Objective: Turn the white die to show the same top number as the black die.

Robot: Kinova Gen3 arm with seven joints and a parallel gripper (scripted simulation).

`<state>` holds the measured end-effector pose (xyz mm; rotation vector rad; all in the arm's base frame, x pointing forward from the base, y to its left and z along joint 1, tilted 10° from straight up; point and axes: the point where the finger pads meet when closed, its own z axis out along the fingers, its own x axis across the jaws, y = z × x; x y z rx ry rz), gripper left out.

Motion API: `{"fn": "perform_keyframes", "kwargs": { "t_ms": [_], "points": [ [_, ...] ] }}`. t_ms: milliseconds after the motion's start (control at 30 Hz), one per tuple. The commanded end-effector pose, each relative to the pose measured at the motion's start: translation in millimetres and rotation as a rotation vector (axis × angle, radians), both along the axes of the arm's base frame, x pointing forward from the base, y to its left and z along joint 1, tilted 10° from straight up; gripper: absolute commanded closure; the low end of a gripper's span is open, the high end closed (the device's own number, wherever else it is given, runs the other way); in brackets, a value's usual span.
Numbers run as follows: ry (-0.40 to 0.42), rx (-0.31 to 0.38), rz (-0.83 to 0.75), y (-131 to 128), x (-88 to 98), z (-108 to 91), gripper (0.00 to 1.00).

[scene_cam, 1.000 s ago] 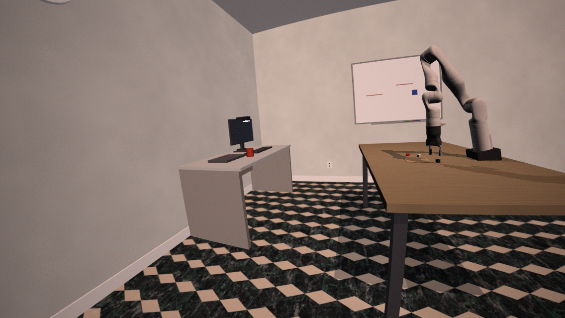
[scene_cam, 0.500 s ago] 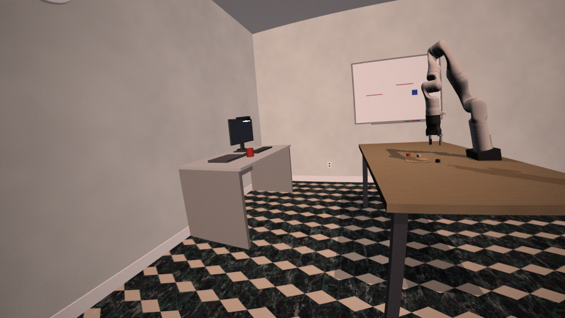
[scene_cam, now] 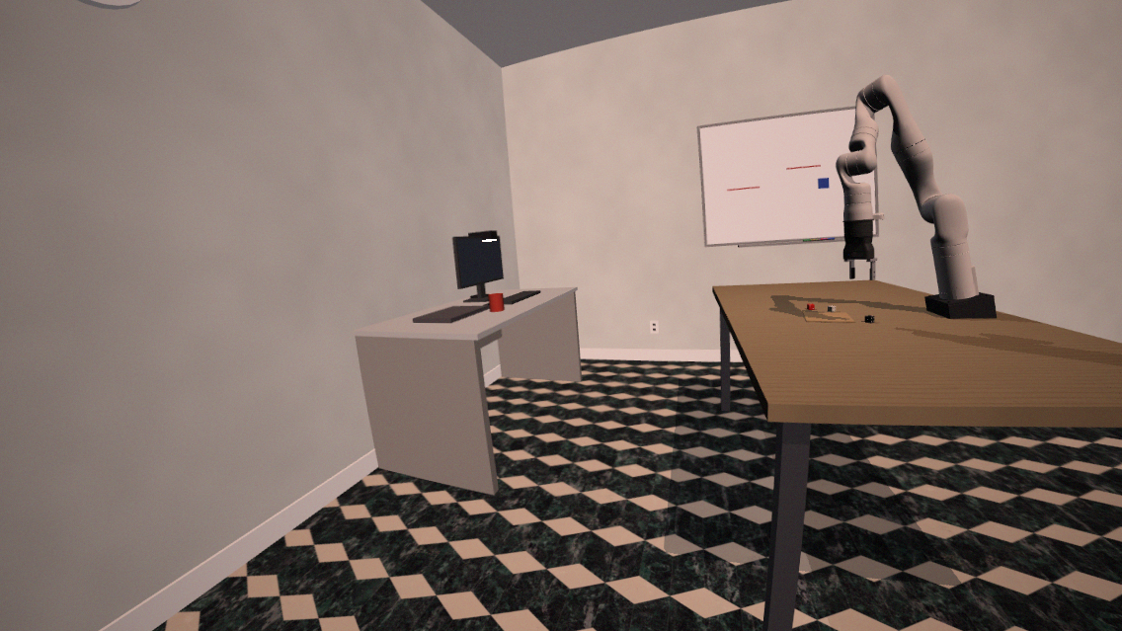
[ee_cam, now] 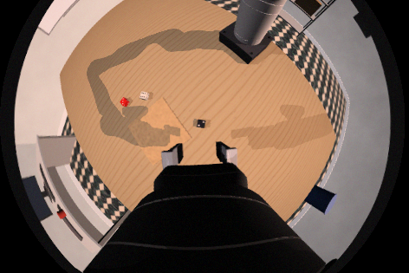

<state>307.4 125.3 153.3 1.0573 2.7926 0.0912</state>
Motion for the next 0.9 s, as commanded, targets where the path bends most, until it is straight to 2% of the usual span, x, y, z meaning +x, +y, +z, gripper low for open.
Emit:
{"fn": "perform_keyframes", "kwargs": {
  "t_ms": [0, 233, 433, 500, 700, 867],
  "points": [
    [-0.003, 0.0, 0.0, 0.0, 0.6, 1.0, 0.0],
    [-0.002, 0.001, -0.005, -2.9, 1.8, 0.8, 0.0],
    [0.006, 0.007, -0.047, -33.4, 13.1, -0.5, 0.0],
    [0.006, 0.007, -0.047, -33.4, 13.1, -0.5, 0.0],
    [0.012, 0.023, -0.13, -95.8, 27.8, -2.5, 0.0],
    [0.008, 0.036, -0.202, -151.7, 32.3, -3.8, 0.0]
  ]
}}
